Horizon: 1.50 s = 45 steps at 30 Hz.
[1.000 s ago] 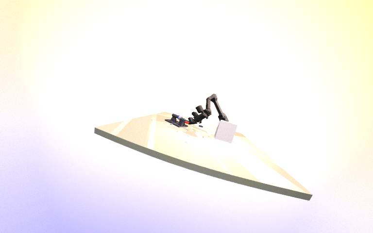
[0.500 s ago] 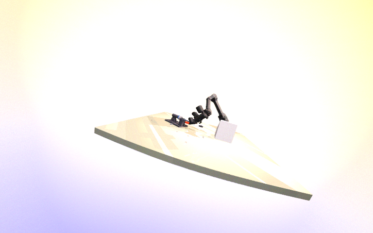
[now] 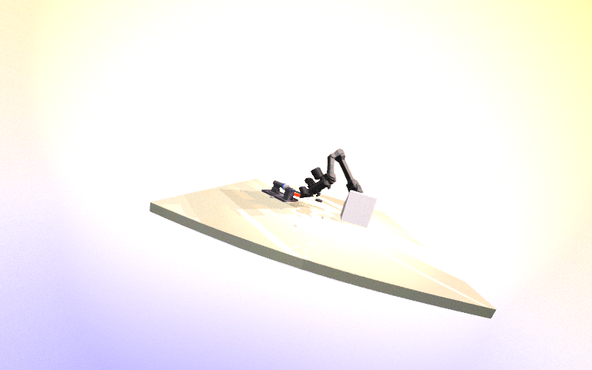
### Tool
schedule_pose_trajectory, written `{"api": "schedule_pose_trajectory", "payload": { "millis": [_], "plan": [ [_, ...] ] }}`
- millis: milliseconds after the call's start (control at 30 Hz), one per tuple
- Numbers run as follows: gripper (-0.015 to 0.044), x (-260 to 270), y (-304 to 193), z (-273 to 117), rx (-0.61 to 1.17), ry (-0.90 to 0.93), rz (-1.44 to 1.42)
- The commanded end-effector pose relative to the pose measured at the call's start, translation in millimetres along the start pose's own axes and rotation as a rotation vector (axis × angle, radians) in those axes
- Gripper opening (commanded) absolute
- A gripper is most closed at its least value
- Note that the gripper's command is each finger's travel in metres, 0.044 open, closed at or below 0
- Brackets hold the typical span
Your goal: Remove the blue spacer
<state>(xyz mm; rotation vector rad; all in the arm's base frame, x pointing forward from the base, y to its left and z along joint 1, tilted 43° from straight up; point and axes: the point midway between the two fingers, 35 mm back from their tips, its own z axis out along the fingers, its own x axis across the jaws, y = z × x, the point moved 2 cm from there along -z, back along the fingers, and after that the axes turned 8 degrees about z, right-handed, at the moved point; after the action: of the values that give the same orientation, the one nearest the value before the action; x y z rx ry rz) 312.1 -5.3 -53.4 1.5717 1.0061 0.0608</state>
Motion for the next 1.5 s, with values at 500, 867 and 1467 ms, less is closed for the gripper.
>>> {"api": "schedule_pose_trajectory", "payload": {
  "millis": [500,867,1467],
  "plan": [
    [0.0,-0.3,-1.8,-1.9,-0.001,-0.001,-0.001],
    [0.0,-0.4,-2.6,-2.7,-0.001,-0.001,-0.001],
    [0.0,-0.6,-3.8,-4.0,-0.001,-0.001,-0.001]
  ]
}}
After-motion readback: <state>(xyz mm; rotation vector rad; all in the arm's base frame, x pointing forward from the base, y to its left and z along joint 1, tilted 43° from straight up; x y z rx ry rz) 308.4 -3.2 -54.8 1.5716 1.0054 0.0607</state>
